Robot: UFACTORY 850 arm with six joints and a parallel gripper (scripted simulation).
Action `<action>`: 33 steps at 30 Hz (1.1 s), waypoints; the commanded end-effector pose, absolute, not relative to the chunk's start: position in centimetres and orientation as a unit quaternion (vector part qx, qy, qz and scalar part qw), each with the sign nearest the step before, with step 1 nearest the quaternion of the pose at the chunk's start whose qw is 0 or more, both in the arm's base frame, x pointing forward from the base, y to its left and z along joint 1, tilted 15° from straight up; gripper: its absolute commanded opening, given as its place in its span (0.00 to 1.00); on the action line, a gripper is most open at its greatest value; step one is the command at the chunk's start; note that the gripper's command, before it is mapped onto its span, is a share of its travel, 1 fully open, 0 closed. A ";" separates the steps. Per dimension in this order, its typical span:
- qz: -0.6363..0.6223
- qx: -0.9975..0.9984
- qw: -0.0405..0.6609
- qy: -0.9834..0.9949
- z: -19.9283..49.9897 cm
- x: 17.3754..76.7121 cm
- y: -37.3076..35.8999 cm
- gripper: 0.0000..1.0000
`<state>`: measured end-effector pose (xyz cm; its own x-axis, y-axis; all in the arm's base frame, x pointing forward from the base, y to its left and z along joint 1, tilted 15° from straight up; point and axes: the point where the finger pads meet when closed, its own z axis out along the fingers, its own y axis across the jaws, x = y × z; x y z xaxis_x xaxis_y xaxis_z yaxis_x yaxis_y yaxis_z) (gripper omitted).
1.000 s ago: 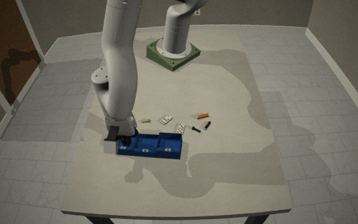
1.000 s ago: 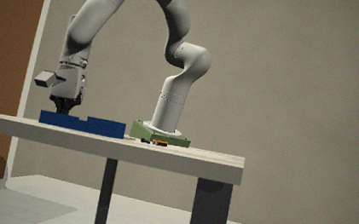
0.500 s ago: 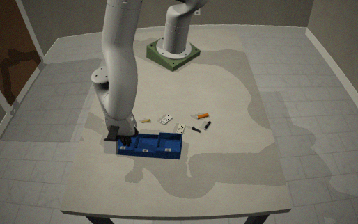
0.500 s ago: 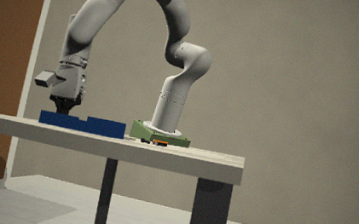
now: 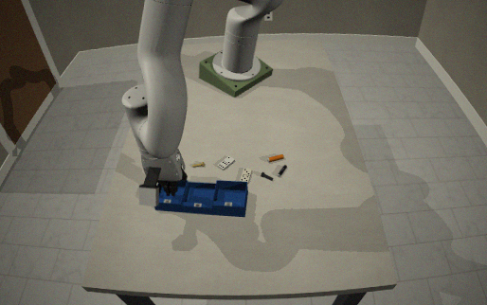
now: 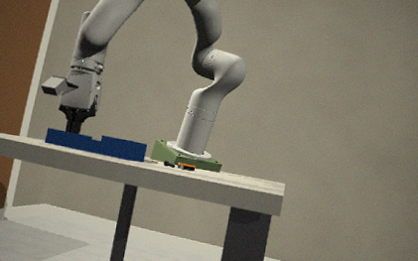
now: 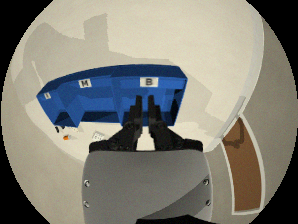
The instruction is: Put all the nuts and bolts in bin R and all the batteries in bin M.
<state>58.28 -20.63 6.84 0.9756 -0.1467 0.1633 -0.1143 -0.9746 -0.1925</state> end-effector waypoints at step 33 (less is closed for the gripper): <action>-0.089 -0.990 0.091 0.066 12.2 58.5 -16.6 0.07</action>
<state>58.00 -18.53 11.63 0.9756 -0.1462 0.1635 -0.1136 -0.9745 -0.1935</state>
